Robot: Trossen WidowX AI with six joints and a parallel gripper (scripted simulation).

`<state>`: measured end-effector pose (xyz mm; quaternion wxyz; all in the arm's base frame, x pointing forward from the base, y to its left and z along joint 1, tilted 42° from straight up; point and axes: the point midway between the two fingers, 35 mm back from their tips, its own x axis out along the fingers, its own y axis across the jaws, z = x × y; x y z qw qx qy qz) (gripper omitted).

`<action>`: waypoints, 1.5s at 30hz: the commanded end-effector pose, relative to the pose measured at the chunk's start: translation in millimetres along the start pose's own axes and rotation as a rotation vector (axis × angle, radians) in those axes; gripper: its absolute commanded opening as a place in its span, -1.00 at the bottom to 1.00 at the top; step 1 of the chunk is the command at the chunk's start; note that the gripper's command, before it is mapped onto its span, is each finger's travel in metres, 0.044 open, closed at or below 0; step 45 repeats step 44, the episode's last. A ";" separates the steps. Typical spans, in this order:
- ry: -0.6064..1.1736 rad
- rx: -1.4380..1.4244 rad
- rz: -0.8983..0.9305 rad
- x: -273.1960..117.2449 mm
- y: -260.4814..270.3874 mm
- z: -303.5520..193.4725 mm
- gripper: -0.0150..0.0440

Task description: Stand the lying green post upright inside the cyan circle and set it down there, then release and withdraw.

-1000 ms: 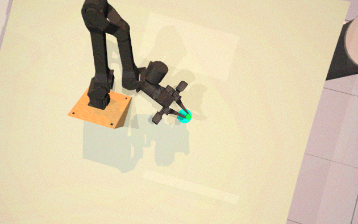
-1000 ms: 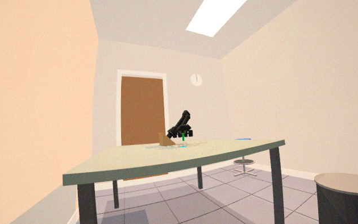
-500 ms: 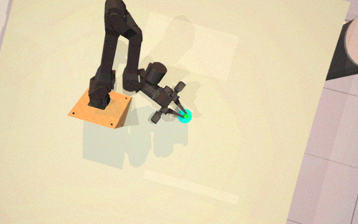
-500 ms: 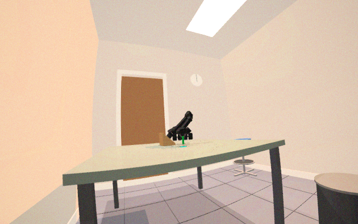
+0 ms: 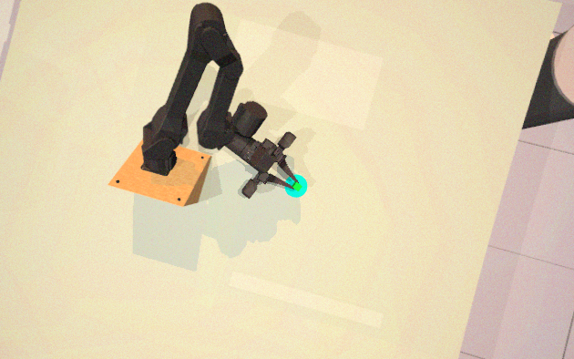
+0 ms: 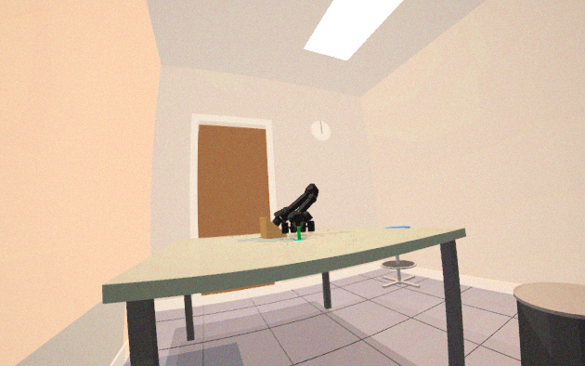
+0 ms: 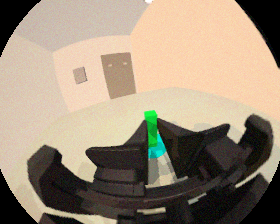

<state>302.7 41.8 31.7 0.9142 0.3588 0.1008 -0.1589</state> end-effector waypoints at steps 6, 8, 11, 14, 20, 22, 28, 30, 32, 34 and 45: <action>-0.005 0.007 -0.002 0.5 0.1 -0.5 -0.24; -0.005 0.007 -0.002 0.5 0.1 -0.5 -0.06; -0.005 0.007 -0.002 0.5 0.1 -0.5 0.21; -0.005 0.007 -0.002 0.5 0.1 -0.5 0.47; -0.004 0.007 -0.002 0.7 0.2 0.0 0.86; -0.004 0.007 -0.003 1.5 0.9 4.2 0.86; -0.003 0.009 -0.006 4.2 3.4 23.7 0.86; -0.002 0.009 -0.007 4.5 3.8 30.3 0.86; -0.002 0.009 -0.007 4.5 4.1 37.0 0.86; -0.003 0.009 -0.008 4.2 4.3 43.7 0.86; -0.006 0.008 -0.008 -1.6 2.6 76.8 0.86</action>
